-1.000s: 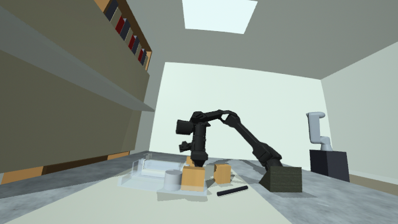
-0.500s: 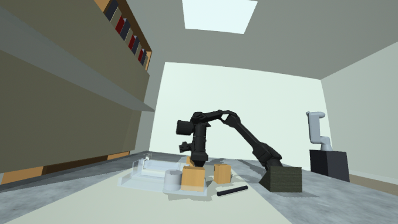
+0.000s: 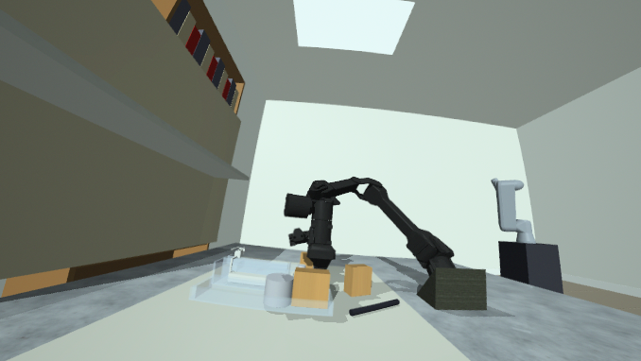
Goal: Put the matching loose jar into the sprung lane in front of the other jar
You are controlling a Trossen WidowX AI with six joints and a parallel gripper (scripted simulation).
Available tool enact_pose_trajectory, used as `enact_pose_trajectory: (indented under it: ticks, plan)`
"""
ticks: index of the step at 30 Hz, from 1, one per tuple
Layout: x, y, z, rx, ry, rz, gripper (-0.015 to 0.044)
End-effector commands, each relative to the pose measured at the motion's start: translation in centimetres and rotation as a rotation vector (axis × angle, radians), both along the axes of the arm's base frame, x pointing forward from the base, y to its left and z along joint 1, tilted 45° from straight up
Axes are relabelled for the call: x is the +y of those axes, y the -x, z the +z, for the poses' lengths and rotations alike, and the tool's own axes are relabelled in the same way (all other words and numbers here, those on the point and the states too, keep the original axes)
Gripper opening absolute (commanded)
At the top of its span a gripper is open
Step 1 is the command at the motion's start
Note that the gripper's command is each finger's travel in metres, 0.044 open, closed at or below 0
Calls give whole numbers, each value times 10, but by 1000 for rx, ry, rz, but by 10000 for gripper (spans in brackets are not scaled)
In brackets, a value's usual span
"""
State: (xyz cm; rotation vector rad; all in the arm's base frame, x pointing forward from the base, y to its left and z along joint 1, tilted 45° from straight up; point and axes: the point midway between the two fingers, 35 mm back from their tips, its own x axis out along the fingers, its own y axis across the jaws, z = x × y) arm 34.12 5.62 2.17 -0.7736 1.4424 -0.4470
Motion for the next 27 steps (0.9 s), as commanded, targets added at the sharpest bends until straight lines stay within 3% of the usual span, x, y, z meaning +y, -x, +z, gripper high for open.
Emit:
enact_pose_trajectory:
  ticks: [1, 27]
  plan:
    - [-2, -2, 0, -13, 2, -1, 0]
    - [-3, 2, 0, -13, 2, -1, 0]
